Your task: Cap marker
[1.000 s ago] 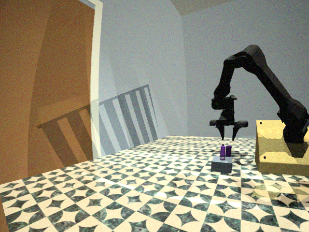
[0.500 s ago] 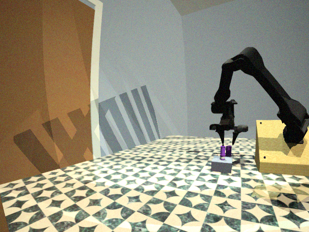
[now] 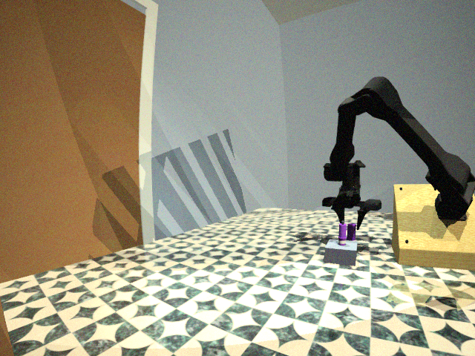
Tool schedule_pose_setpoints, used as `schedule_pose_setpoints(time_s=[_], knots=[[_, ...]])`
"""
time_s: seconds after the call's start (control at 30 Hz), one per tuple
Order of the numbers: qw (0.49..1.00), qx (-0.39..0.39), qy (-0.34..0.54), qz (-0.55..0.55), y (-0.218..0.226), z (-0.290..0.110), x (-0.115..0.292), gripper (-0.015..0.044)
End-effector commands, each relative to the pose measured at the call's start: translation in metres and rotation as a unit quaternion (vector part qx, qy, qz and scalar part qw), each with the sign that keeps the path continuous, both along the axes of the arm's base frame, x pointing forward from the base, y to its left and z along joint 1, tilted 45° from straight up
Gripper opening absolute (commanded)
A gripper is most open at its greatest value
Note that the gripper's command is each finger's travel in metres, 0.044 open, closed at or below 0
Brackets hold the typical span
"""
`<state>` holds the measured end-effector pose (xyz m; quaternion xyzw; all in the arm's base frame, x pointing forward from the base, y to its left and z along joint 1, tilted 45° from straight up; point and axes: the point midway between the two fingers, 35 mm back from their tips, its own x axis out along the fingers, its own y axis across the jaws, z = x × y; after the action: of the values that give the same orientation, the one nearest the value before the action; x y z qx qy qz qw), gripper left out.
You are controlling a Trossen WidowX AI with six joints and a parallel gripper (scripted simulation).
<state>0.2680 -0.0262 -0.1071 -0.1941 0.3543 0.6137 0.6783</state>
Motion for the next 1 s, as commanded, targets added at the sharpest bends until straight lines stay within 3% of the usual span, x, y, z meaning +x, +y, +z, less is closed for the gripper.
schedule_pose_setpoints(time_s=[0.0, 0.33, 0.43, 0.8, 0.9, 0.97], knots=[[1.000, 0.004, 0.007, -0.002, 0.0079, -0.0068, -0.0039, 0.0244], [1.000, 0.005, 0.007, -0.001, 0.0153, -0.0136, -0.0050, 0.0244], [1.000, 0.005, 0.007, -0.001, 0.0152, -0.0137, -0.0052, 0.0166], [1.000, 0.005, 0.007, -0.001, 0.0152, -0.0137, -0.0052, 0.0092], [1.000, 0.005, 0.007, -0.002, 0.0117, -0.0107, -0.0046, 0.0014], [1.000, 0.004, 0.007, -0.002, 0.0071, -0.0065, -0.0040, 0.0000]])
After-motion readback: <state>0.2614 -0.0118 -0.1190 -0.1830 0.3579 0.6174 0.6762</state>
